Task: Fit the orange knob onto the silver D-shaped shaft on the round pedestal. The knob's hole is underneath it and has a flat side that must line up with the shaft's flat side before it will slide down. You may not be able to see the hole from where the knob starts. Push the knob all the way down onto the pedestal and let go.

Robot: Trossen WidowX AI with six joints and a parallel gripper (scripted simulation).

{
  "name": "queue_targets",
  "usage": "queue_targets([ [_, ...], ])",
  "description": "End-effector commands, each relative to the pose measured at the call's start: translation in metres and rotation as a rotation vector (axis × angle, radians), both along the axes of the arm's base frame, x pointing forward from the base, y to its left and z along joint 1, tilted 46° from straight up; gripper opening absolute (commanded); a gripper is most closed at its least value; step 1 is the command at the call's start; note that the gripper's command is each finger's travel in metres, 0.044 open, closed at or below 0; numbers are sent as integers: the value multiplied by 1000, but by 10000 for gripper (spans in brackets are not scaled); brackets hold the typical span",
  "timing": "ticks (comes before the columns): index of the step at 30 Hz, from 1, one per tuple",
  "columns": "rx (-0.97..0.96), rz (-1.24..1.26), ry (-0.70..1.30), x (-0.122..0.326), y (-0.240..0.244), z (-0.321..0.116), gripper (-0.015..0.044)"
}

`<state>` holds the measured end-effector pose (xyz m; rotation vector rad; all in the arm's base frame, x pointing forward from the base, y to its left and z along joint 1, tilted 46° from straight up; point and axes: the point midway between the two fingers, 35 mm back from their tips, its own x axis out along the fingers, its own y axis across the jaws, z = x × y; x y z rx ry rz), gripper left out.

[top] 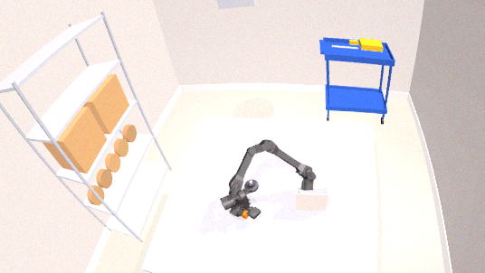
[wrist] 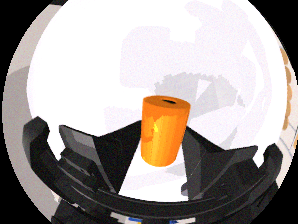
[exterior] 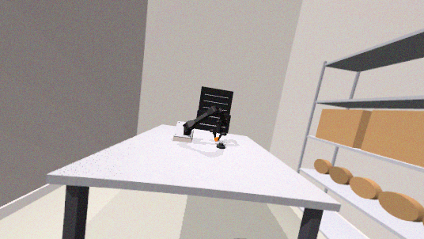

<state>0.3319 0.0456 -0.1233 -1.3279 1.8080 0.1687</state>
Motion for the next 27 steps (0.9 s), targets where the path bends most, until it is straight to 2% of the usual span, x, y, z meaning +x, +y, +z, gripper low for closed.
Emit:
queue_targets([
  [1, 9, 5, -13, 3, 9, 7, 180],
  [5, 8, -10, -28, 3, 9, 7, 180],
  [16, -11, -260, -282, 3, 9, 7, 180],
  [22, -13, -279, -301, 3, 9, 7, 180],
  [27, -21, -380, -403, 3, 9, 7, 180],
])
